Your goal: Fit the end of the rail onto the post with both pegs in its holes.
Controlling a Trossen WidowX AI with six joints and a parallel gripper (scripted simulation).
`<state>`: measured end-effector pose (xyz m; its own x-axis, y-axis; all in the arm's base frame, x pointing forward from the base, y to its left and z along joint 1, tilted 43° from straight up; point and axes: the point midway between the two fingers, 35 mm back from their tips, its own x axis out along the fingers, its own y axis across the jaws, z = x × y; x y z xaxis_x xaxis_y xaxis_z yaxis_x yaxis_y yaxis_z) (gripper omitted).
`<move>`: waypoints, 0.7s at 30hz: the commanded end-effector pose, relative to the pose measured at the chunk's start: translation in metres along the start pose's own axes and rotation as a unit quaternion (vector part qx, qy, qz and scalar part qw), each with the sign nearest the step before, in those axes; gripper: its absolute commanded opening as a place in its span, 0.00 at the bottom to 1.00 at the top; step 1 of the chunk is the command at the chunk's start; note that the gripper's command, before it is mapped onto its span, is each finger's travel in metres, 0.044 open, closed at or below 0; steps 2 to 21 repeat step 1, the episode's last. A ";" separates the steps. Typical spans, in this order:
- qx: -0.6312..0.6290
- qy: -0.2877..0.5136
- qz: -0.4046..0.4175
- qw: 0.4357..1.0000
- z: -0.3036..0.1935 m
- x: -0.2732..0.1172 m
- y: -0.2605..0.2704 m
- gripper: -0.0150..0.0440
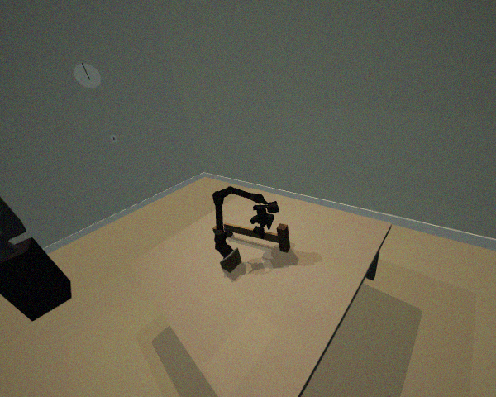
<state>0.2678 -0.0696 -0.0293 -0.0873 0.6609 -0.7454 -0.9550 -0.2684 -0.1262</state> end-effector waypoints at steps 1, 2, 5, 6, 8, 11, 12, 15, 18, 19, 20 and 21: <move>-0.001 0.000 0.001 1.000 0.000 0.000 0.001 1.00; -0.001 0.000 0.001 1.000 0.000 0.000 0.001 1.00; -0.001 0.000 0.001 1.000 0.000 0.000 0.001 1.00; -0.001 0.000 0.001 1.000 0.000 0.000 0.001 1.00; -0.001 0.000 0.001 1.000 0.000 0.000 0.001 1.00; -0.001 0.000 0.001 1.000 0.000 0.000 0.001 1.00; -0.001 0.000 0.001 1.000 0.000 0.000 0.001 1.00; -0.001 0.000 0.001 1.000 0.000 0.000 0.001 1.00; -0.001 0.000 0.001 1.000 0.000 0.000 0.001 1.00; -0.001 0.000 0.001 1.000 0.000 0.000 0.001 1.00; -0.001 0.000 0.001 1.000 0.000 0.000 0.001 1.00; -0.001 0.000 0.001 1.000 0.000 0.000 0.001 1.00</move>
